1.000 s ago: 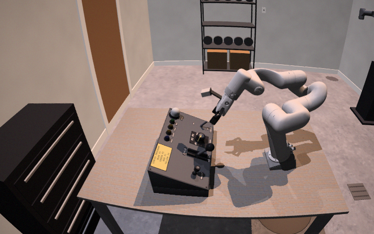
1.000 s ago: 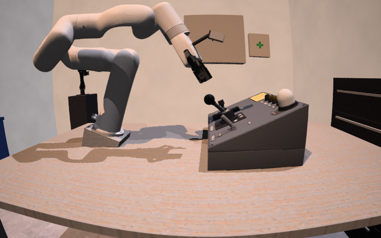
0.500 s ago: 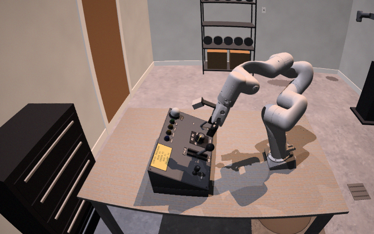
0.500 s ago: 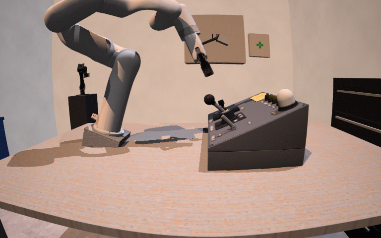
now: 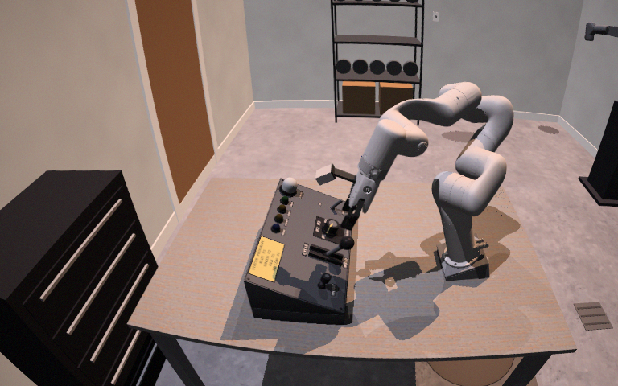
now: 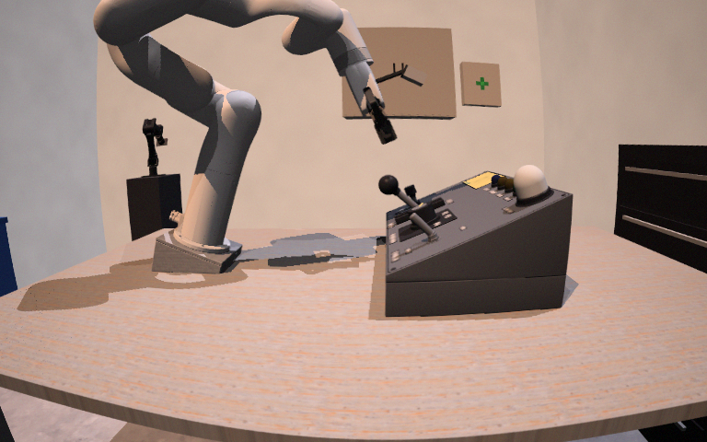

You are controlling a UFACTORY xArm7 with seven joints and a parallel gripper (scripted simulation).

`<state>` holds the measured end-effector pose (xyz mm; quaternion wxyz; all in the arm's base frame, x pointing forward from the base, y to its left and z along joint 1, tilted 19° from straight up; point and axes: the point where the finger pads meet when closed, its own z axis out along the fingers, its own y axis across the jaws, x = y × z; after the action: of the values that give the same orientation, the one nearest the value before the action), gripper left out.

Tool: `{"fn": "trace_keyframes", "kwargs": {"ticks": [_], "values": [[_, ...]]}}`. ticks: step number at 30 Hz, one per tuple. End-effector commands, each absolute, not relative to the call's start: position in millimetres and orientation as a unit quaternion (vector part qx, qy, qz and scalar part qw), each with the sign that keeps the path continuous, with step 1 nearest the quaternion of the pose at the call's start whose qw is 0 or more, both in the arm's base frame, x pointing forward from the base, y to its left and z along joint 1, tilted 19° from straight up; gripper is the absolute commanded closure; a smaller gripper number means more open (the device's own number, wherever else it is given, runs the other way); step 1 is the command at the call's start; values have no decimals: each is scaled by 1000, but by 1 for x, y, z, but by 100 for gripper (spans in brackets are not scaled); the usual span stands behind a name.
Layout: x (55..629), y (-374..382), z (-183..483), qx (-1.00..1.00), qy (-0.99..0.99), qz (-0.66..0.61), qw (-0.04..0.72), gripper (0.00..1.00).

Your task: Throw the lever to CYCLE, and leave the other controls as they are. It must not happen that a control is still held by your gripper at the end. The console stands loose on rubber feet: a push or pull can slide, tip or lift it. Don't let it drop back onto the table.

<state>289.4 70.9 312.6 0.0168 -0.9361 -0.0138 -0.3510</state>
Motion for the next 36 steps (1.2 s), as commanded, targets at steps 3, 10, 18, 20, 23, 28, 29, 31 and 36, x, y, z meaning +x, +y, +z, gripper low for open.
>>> {"fn": "trace_keyframes", "kwargs": {"ticks": [3, 10, 18, 20, 23, 28, 29, 31, 36], "values": [[290, 71, 314, -936, -14, -352, 17, 24], [290, 71, 314, -936, -14, -352, 17, 24], [290, 71, 314, -936, -14, -352, 17, 24], [290, 71, 314, -936, -14, -352, 17, 24], [290, 71, 314, -936, -14, -352, 17, 24], [290, 71, 314, -936, -14, -352, 17, 24], [290, 71, 314, -936, -14, -352, 17, 24], [287, 71, 313, -936, -14, -352, 17, 24], [264, 71, 292, -936, -14, -352, 17, 24]]}}
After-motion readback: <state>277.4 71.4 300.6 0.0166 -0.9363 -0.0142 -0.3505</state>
